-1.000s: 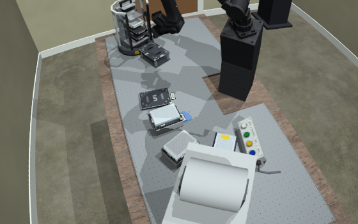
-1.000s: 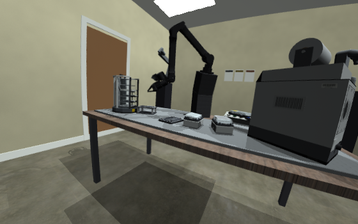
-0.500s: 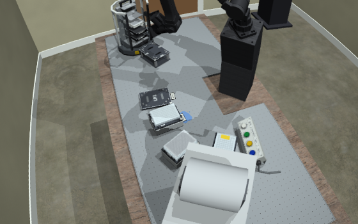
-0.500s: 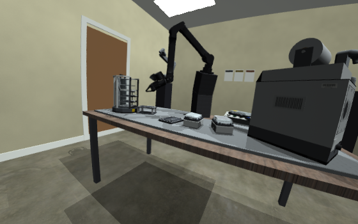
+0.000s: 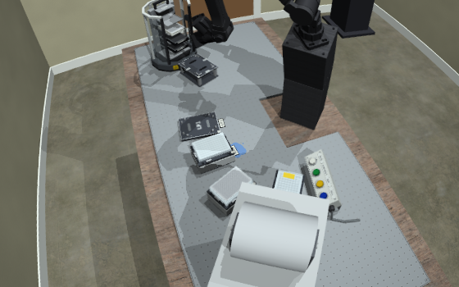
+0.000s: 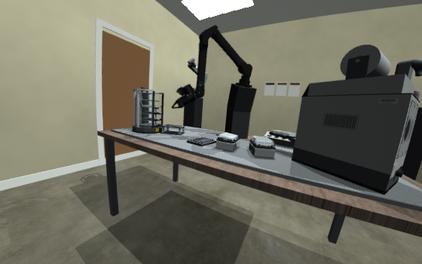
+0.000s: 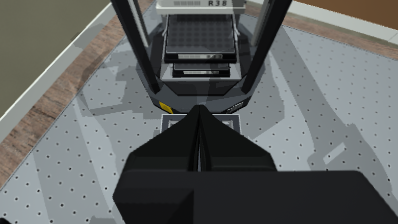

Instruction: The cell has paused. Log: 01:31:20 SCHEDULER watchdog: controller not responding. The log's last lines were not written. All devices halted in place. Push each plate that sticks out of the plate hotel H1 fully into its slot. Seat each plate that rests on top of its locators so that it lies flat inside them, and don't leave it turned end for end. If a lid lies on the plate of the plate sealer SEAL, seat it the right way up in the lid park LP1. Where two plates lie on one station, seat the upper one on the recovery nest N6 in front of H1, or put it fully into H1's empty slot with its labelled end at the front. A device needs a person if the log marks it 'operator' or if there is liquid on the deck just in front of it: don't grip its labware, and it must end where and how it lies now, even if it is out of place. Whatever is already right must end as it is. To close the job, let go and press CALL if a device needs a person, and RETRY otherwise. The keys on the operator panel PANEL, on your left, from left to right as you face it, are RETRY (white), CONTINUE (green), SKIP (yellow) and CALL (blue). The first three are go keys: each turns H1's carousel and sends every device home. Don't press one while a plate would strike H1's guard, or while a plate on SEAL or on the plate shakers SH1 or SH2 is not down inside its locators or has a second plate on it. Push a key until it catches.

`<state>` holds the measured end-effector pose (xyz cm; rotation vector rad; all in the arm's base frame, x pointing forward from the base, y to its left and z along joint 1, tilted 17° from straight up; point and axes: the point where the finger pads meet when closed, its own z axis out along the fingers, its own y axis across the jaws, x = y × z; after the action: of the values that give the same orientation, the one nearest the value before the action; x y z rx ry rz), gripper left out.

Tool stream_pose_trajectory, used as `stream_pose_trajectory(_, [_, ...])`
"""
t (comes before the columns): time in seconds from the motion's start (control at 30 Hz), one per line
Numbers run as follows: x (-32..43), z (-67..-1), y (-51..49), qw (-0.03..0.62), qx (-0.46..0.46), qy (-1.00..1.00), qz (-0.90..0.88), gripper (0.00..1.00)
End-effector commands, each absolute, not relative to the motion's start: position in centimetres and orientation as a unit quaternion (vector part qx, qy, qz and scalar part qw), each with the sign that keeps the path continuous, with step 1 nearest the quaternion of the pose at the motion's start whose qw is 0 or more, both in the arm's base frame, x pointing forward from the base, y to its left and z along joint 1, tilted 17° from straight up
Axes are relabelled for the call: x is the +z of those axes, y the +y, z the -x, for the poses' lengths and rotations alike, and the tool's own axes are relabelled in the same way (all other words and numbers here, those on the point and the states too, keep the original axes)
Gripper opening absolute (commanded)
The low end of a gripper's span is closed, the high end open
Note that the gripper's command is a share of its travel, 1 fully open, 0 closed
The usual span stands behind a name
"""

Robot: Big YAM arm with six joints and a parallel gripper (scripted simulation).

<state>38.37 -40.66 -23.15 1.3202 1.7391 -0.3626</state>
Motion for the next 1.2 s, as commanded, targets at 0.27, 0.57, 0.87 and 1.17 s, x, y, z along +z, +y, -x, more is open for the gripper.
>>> stream_pose_trajectory(0.27, [-24.3, -37.5, -40.3, 0.434, -0.148, 0.711, -0.533, 0.0])
stream_pose_trajectory(0.57, [-25.0, -38.4, -41.1, 0.438, -0.148, 0.709, -0.533, 0.0])
stream_pose_trajectory(0.87, [-28.2, -40.1, -42.8, 0.439, -0.149, 0.708, -0.533, 0.0])
stream_pose_trajectory(1.17, [-28.3, -41.1, -44.3, 0.447, -0.151, 0.703, -0.532, 0.0])
